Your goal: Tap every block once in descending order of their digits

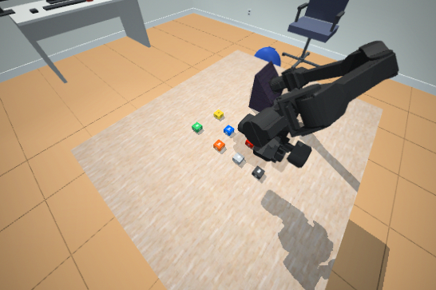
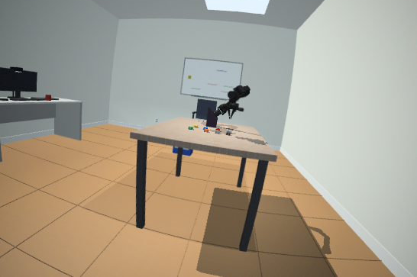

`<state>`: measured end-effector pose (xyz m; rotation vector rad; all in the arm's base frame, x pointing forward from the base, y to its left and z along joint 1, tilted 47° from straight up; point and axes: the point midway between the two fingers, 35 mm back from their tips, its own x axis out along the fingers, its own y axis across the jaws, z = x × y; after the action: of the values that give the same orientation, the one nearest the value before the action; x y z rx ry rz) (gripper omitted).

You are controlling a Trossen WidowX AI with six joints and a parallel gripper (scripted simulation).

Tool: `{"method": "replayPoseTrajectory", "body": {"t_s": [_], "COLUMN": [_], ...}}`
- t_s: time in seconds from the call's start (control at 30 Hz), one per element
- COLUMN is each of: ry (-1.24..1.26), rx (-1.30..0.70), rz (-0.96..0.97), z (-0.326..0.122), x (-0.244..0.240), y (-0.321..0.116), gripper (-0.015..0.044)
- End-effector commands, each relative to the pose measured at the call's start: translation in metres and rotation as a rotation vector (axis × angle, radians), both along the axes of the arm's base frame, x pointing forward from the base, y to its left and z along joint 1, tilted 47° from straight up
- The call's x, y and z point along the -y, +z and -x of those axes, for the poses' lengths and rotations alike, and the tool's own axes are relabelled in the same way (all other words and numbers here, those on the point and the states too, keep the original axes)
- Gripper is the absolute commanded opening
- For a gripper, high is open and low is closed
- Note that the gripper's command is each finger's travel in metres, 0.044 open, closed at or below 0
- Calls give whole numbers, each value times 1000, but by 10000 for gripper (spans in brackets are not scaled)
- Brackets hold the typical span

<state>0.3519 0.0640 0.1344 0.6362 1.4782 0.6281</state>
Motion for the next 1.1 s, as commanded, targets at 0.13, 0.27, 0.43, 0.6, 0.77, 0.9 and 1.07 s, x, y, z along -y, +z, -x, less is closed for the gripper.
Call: {"method": "replayPoseTrajectory", "body": {"t_s": [0.13, 0.27, 0.43, 0.6, 0.77, 0.9, 1.07], "ry": [-9, -13, -13, -13, -13, -13, -13], "rx": [-10, -17, -17, -17, -17, -17, -17], "rz": [-2, -10, -10, -10, -10, -10, -11], "z": [-7, -4, -4, -5, -5, -5, -4], "x": [-46, -63, -63, -68, -74, -79, -84], "y": [-35, -51, -51, -55, -61, -65, -70], "gripper": [20, 20, 20, 20, 20, 20, 20]}}
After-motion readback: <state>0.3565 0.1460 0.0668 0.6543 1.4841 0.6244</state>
